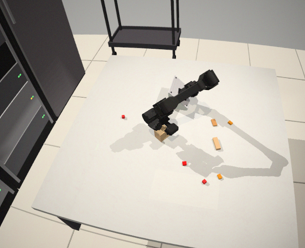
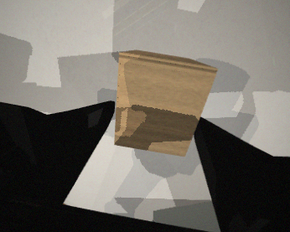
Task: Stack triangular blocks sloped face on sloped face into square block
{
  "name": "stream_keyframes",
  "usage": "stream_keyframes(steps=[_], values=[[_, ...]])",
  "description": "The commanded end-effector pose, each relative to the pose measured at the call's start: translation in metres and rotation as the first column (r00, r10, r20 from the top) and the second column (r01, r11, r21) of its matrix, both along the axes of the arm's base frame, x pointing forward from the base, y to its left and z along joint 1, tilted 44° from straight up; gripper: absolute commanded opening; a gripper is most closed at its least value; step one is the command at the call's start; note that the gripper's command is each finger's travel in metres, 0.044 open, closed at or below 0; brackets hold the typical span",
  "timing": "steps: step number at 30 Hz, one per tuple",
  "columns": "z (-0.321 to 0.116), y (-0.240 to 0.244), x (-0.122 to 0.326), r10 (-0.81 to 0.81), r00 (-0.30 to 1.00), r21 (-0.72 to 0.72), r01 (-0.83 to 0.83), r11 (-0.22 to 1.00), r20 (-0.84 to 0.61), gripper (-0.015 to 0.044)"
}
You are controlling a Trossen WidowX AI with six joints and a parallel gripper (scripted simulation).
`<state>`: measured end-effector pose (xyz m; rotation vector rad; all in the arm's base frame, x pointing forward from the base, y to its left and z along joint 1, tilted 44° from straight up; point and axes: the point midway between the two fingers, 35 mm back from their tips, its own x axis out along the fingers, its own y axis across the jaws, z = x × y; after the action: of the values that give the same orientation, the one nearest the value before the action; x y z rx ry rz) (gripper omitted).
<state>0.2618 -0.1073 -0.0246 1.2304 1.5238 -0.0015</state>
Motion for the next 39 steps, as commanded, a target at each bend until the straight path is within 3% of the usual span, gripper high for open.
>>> stream_keyframes(steps=[1,10,19,39], values=[[0.0,0.0,0.0,0.0,1.0,-0.001,0.0,1.0,0.0,0.044],[0.002,-0.002,0.0,0.0,1.0,-0.001,0.0,1.0,0.0,0.044],[0.077,-0.073,-0.018,0.0,1.0,-0.004,0.0,1.0,-0.003,0.044],[0.073,-0.071,-0.016,-0.016,1.0,-0.001,0.016,1.0,-0.002,0.044]])
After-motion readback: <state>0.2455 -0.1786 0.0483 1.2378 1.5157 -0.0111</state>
